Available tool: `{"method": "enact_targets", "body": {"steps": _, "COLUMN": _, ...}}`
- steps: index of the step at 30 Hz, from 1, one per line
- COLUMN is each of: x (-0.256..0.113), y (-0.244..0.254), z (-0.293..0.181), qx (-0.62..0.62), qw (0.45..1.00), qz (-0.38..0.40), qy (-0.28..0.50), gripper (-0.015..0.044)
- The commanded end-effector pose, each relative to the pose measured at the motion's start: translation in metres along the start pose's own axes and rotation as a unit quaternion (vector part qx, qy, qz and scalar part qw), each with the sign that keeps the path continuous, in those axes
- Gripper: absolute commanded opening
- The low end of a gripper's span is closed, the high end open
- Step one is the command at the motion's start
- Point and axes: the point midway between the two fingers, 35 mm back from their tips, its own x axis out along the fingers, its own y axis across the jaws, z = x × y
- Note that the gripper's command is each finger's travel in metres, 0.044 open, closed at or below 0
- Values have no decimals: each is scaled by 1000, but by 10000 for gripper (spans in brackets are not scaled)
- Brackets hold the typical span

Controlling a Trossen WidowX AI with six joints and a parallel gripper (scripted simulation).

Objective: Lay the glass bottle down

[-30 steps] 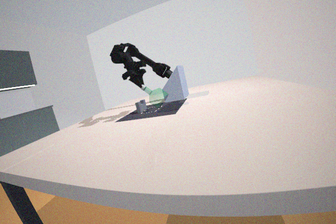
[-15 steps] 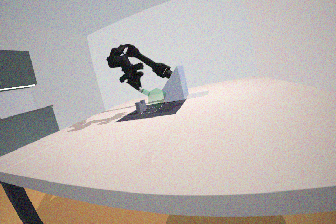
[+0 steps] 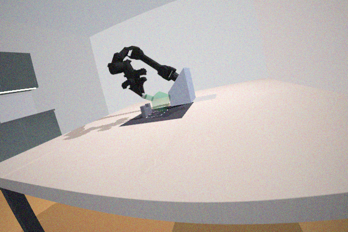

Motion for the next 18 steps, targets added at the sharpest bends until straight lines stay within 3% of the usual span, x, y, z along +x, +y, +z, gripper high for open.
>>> {"method": "enact_targets", "body": {"steps": 1, "x": 3, "y": 1, "z": -5, "qx": 0, "qw": 1000, "qz": 1, "qy": 1, "gripper": 111}}
{"method": "enact_targets", "body": {"steps": 18, "x": 9, "y": 1, "z": -18, "qx": 3, "qw": 1000, "qz": -2, "qy": 1, "gripper": 111}}
